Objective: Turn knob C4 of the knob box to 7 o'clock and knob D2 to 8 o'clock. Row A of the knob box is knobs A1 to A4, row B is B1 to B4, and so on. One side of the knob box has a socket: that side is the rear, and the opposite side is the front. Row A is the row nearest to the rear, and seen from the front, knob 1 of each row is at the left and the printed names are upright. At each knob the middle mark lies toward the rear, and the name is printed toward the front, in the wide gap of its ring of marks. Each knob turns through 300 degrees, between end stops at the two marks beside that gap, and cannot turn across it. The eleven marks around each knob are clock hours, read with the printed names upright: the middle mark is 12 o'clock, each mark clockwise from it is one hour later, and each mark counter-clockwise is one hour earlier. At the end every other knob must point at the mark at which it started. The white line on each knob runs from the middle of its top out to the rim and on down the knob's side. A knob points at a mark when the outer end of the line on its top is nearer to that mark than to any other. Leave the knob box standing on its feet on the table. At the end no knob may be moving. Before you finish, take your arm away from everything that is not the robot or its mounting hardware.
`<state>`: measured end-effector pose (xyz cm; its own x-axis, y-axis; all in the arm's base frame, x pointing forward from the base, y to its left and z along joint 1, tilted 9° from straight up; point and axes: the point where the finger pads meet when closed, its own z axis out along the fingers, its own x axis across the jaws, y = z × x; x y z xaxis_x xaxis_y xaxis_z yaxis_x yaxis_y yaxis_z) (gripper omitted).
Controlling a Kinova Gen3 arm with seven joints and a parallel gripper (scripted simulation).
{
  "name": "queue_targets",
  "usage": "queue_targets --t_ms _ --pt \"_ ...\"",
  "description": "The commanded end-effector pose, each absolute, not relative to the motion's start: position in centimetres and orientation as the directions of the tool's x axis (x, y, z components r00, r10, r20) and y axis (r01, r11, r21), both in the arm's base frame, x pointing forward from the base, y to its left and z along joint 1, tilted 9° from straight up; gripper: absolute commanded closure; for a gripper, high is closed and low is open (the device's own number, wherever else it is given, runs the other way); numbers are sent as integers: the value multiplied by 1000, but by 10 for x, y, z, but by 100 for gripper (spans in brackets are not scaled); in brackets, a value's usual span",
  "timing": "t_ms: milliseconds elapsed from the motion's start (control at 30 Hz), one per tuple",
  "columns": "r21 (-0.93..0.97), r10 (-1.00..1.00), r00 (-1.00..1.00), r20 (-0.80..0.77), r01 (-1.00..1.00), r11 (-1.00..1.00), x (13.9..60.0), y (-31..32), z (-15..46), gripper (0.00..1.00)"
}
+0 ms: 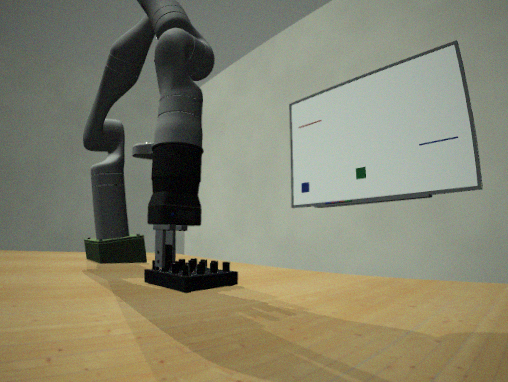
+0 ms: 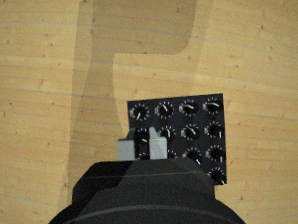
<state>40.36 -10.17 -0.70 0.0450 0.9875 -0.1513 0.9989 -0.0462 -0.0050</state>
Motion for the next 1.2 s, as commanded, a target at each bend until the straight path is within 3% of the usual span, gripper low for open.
queue_targets --t_ms 0,1167 --pt "-3 987 45 -151 999 -46 404 -102 -6 70" --pt "-23 985 -84 -150 996 82 404 -102 -6 70"
